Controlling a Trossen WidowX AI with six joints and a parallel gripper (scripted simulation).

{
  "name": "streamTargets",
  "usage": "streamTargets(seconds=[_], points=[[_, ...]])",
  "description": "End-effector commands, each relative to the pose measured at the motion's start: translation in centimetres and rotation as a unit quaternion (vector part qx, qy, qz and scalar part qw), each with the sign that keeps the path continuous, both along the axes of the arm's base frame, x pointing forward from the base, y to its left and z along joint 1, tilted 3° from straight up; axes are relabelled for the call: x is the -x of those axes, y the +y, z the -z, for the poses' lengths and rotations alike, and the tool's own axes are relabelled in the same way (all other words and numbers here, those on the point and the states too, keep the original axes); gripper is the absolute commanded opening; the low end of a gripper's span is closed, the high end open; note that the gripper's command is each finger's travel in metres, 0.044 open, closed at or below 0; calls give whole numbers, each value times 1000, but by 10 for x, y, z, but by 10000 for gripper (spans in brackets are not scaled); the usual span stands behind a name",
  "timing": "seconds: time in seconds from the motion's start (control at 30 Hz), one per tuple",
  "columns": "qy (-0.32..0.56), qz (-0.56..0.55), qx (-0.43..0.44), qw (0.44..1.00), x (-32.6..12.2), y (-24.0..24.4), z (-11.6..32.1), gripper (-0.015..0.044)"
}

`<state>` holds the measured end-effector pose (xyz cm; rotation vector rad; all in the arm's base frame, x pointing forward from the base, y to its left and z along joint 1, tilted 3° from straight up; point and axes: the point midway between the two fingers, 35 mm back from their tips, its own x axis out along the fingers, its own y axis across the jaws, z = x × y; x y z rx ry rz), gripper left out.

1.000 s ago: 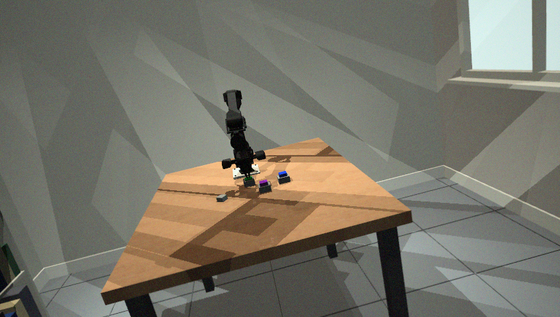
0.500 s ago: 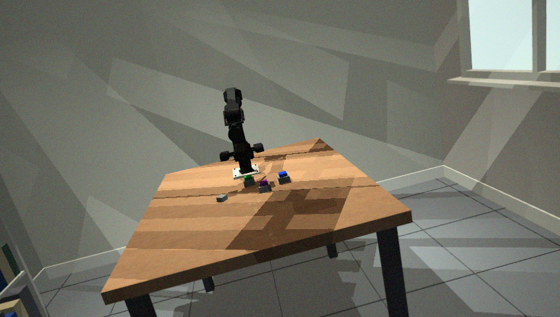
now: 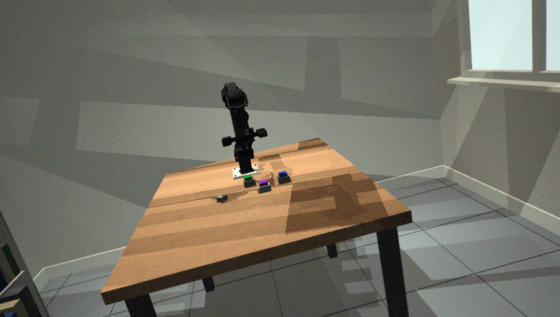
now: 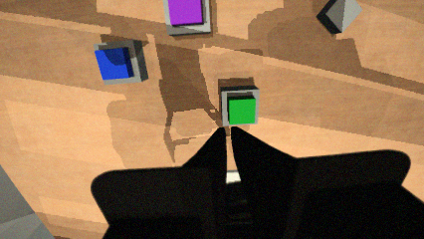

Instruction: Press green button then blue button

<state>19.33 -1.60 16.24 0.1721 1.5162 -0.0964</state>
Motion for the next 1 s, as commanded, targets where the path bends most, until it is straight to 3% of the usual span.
streamTargets(seconds=[0.0, 0.23, 0.4, 0.6, 0.97], points=[[-4, -13, -1, 1000, -30, 34, -6, 20], [-4, 8, -5, 1000, -65, 107, -7, 20], [-4, 9, -5, 1000, -66, 109, -5, 20], [-3, 9, -5, 1000, -70, 112, 52, 20], [-3, 9, -5, 1000, -71, 113, 63, 20]])
